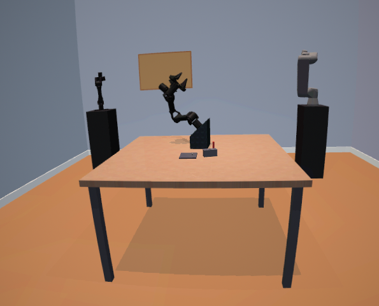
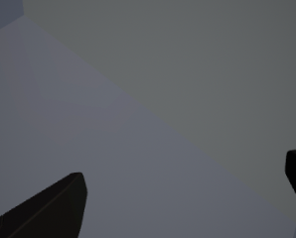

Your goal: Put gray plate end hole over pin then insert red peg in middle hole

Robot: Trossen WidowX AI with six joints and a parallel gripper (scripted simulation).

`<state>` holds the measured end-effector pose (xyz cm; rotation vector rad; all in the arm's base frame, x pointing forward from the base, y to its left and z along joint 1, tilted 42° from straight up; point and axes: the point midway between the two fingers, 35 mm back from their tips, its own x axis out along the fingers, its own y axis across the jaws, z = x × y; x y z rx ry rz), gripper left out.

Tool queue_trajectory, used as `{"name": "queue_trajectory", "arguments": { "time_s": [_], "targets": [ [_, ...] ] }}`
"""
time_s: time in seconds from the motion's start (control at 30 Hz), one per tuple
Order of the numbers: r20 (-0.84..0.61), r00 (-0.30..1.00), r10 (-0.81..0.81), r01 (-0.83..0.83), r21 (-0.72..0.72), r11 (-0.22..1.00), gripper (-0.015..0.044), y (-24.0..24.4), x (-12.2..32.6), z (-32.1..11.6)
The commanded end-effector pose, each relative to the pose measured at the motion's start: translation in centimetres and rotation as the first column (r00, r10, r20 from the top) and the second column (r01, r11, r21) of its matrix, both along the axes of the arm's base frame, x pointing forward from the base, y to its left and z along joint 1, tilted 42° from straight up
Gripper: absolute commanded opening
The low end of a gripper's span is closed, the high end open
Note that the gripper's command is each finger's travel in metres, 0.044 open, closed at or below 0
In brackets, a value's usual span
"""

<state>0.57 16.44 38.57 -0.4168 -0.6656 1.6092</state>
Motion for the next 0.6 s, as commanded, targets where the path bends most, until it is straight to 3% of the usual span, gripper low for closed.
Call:
{"name": "queue_trajectory", "arguments": {
  "time_s": [0.0,0.07,0.23,0.4,0.57],
  "targets": [
    [0.0,1.0,0.0,0.0,0.0,1.0,0.0426,0.0,0.0,0.0],
    [-0.07,0.997,-0.024,0.023,-0.017,1.0,0.044,0.4,1.1,0.1],
    [-0.521,0.821,-0.233,0.165,-0.174,0.971,0.044,3.1,8.9,-0.9],
    [-0.787,0.429,-0.443,0.254,-0.366,0.895,0.044,5.0,16.5,-4.2],
    [-0.82,-0.042,-0.572,0.285,-0.558,0.779,0.044,5.7,22.8,-9.2]
  ]
}}
